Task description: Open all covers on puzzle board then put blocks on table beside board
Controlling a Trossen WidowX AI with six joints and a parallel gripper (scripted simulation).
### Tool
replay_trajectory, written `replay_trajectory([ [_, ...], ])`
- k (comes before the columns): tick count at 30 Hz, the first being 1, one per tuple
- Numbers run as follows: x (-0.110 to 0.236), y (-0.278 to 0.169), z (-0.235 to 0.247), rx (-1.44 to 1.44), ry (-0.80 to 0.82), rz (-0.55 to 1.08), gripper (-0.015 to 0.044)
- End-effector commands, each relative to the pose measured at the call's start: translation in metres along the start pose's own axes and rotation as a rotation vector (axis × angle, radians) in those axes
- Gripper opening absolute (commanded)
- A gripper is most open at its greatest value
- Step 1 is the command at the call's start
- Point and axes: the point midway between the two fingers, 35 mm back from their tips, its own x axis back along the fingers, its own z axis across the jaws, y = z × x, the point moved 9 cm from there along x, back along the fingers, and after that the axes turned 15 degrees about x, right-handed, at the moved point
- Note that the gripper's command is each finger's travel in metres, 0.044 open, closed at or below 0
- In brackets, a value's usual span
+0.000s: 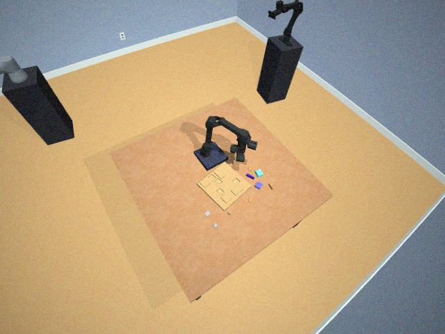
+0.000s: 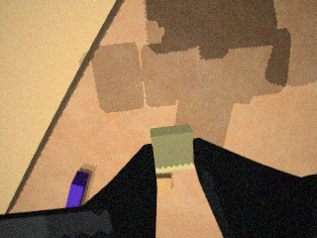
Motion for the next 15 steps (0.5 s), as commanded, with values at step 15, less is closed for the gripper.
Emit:
replay_trajectory([
  [15, -0.024, -0.006, 0.001, -0.008, 0.000, 0.007, 0.0080],
])
